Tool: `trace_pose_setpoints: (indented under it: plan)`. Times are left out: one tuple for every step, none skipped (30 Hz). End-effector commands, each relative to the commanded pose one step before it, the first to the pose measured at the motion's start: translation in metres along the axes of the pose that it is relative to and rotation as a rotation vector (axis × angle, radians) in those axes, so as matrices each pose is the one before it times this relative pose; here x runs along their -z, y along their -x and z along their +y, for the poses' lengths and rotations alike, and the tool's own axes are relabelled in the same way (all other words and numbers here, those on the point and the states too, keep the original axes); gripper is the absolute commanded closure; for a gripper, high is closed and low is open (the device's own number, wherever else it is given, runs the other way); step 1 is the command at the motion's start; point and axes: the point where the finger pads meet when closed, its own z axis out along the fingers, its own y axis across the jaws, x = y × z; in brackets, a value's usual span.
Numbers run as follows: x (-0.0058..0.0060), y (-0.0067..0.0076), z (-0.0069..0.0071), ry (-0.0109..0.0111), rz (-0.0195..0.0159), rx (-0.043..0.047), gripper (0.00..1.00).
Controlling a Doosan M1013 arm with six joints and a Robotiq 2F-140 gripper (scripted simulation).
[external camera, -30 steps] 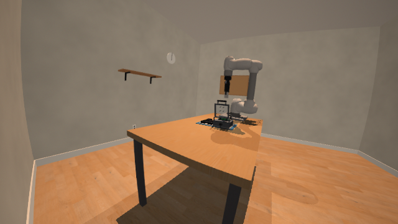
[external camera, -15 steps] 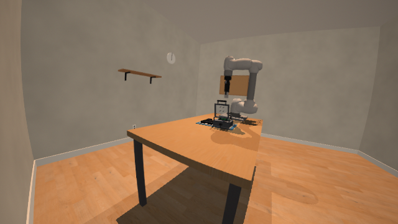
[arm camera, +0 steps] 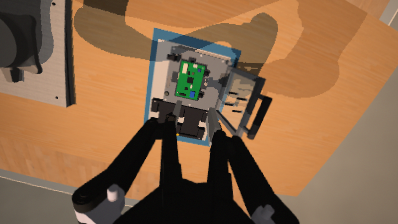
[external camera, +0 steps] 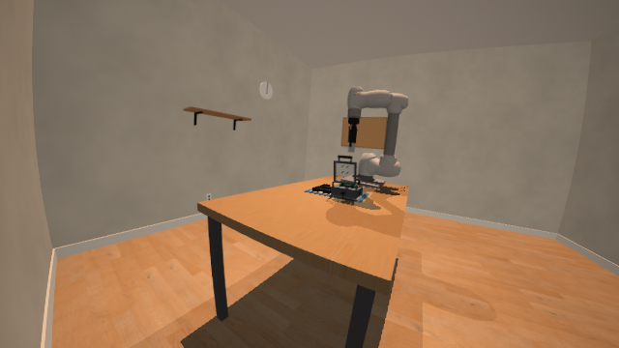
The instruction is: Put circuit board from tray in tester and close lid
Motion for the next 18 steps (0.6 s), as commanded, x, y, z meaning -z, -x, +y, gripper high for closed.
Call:
trace_pose_setpoints:
  plan:
    - [0.00015, 0.00003, 0.01539, 0.00004, 0.00018, -0.00005, 0.7]
    - [0.0, 0.0, 0.00502, 0.0, 0.0, 0.0, 0.7]
    - [0.0, 0.0, 0.00531, 0.0, 0.0, 0.0, 0.7]
    - [0.0, 0.0, 0.00557, 0.0, 0.0, 0.0, 0.7]
    - [0.0, 0.0, 0.00578, 0.0, 0.0, 0.0, 0.7]
    - [0.0, 0.0, 0.00595, 0.0, 0.0, 0.0, 0.7]
    - [0.0, 0.0, 0.00608, 0.0, 0.0, 0.0, 0.7]
    - [0.0, 0.0, 0.00615, 0.0, 0.0, 0.0, 0.7]
    - [0.0, 0.0, 0.00617, 0.0, 0.0, 0.0, 0.7]
    - [0.0, 0.0, 0.00615, 0.0, 0.0, 0.0, 0.7]
    - [0.0, 0.0, 0.0, 0.0, 0.0, 0.0, 0.7]
    - [0.0, 0.0, 0.0, 0.0, 0.0, 0.0, 0.7]
    - [0.0, 0.0, 0.00607, 0.0, 0.0, 0.0, 0.7]
    - [0.0, 0.0, 0.00595, 0.0, 0.0, 0.0, 0.7]
    - [0.0, 0.0, 0.00578, 0.0, 0.0, 0.0, 0.7]
    - [0.0, 0.0, 0.00557, 0.0, 0.0, 0.0, 0.7]
    - [0.0, 0.0, 0.00531, 0.0, 0.0, 0.0, 0.7]
    - [0.0, 0.0, 0.00502, 0.0, 0.0, 0.0, 0.7]
